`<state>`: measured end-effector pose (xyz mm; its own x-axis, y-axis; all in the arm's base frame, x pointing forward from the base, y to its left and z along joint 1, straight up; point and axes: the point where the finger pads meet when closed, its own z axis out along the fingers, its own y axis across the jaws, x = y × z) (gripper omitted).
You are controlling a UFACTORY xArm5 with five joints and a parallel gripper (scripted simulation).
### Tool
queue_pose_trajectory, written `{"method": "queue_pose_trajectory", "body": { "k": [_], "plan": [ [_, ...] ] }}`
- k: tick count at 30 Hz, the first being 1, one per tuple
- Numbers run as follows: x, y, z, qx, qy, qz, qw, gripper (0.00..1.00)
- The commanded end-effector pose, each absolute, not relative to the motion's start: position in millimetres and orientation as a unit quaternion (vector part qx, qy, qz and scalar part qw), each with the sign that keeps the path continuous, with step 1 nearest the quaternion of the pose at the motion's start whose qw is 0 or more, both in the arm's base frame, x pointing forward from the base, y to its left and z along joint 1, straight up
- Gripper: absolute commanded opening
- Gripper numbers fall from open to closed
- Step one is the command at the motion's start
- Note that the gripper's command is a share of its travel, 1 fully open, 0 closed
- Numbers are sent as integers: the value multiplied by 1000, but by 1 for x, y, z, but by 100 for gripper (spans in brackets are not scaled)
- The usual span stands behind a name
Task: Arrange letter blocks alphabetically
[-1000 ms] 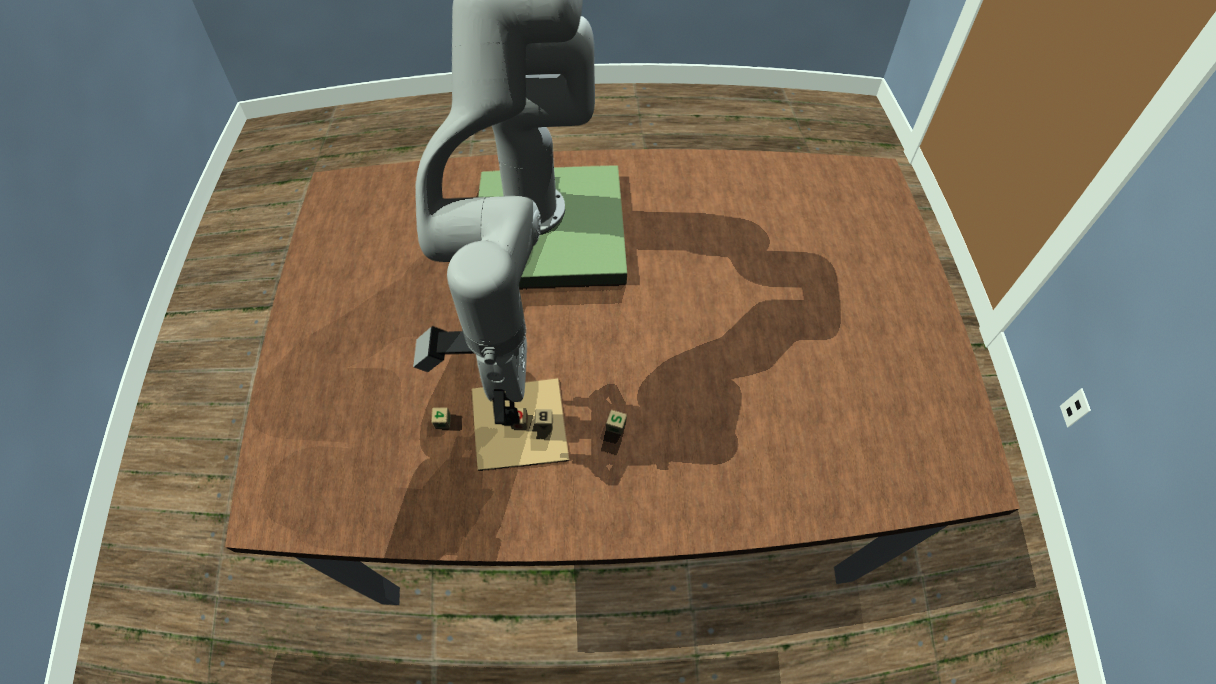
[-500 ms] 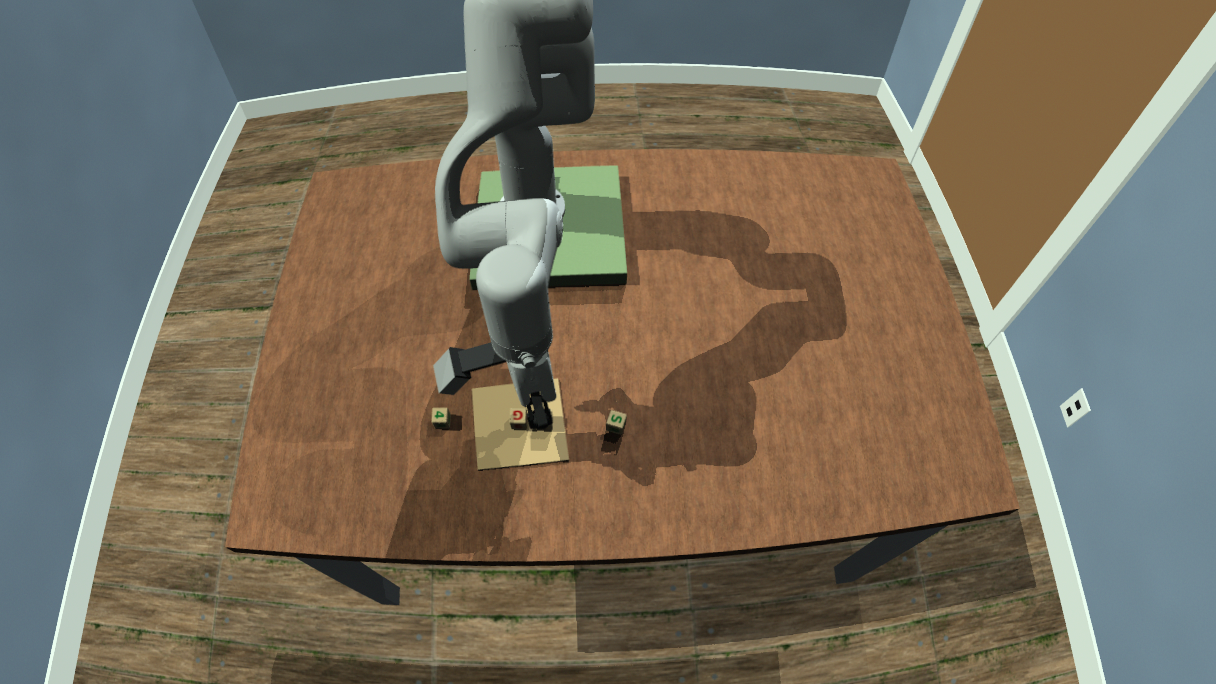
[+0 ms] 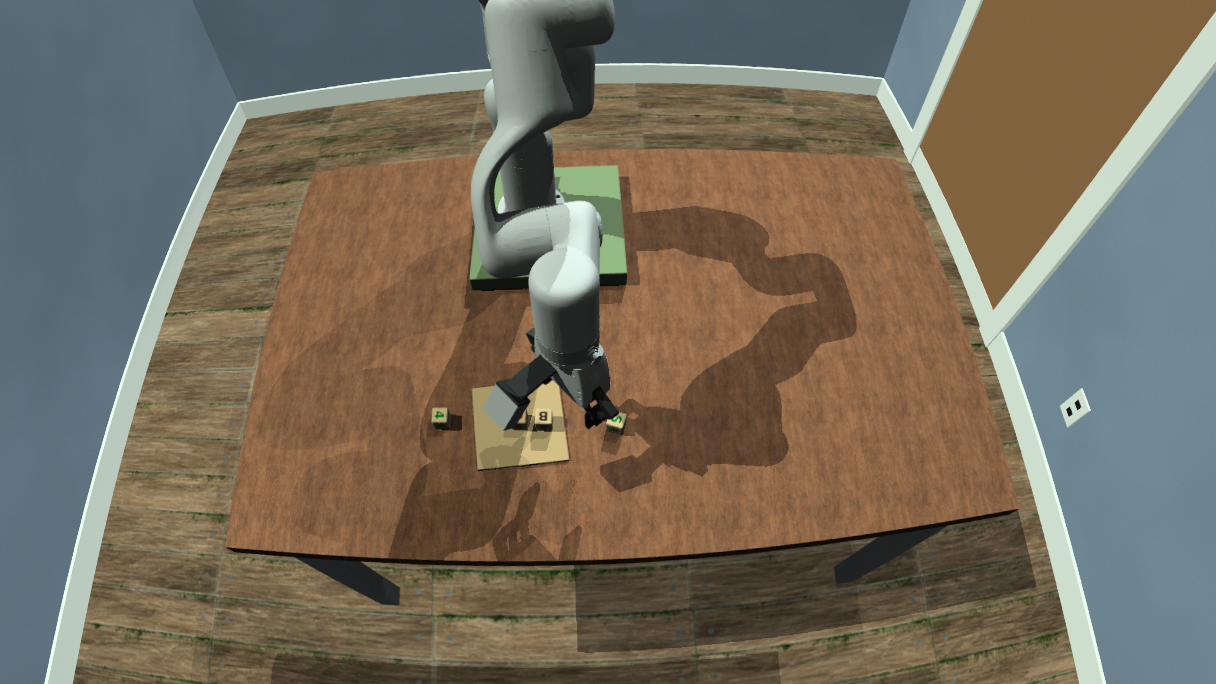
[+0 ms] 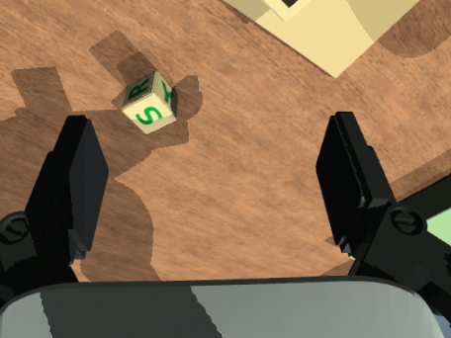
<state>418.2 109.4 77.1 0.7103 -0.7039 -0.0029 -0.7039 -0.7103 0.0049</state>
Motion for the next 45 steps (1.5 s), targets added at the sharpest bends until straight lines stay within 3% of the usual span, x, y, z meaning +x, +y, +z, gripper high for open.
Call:
{"method": "queue_pose_trajectory", "body": {
  "k": [1, 16, 17, 45],
  "plan": [
    [418, 127, 77, 949, -315, -1, 1, 100],
    [411, 172, 72, 991, -132, -1, 1, 100],
    [411, 172, 72, 991, -132, -1, 1, 63],
    [411, 172, 72, 991, -132, -1, 1, 63]
  ]
}}
